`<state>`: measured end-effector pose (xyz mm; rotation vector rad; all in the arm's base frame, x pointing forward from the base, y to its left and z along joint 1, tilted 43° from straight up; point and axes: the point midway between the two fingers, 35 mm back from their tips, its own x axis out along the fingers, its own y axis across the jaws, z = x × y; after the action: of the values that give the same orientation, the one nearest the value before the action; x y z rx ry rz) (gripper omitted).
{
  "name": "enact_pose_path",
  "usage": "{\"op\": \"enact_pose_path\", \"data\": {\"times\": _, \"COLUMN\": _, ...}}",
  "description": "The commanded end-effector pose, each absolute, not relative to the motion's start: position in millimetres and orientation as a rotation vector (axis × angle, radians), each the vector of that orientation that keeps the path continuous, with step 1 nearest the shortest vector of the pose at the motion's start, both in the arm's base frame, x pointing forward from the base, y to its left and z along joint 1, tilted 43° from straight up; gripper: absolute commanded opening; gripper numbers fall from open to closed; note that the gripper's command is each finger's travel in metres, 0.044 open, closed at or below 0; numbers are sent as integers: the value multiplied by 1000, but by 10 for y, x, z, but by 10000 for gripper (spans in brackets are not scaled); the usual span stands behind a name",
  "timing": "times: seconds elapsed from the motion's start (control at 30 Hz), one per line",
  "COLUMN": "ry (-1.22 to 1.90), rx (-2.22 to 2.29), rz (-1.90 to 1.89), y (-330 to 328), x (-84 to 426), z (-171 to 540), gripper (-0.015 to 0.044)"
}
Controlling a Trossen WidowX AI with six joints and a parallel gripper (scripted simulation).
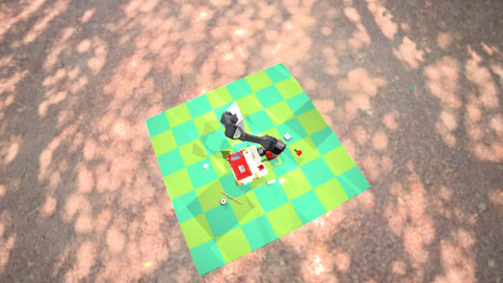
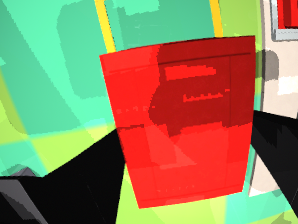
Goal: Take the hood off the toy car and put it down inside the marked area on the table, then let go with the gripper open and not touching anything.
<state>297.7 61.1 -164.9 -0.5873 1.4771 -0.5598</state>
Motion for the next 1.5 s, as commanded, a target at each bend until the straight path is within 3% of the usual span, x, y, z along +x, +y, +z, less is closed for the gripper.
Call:
{"op": "enact_pose_path", "data": {"times": 0.0, "ry": 1478, "rx": -597, "rz": -562, "y": 574, "x": 2960, "z": -1669, "gripper": 0}}
{"op": "enact_pose_path", "data": {"times": 1.47, "ry": 1478, "rx": -598, "rz": -563, "y": 426, "x": 2958, "z": -1819, "gripper": 0}}
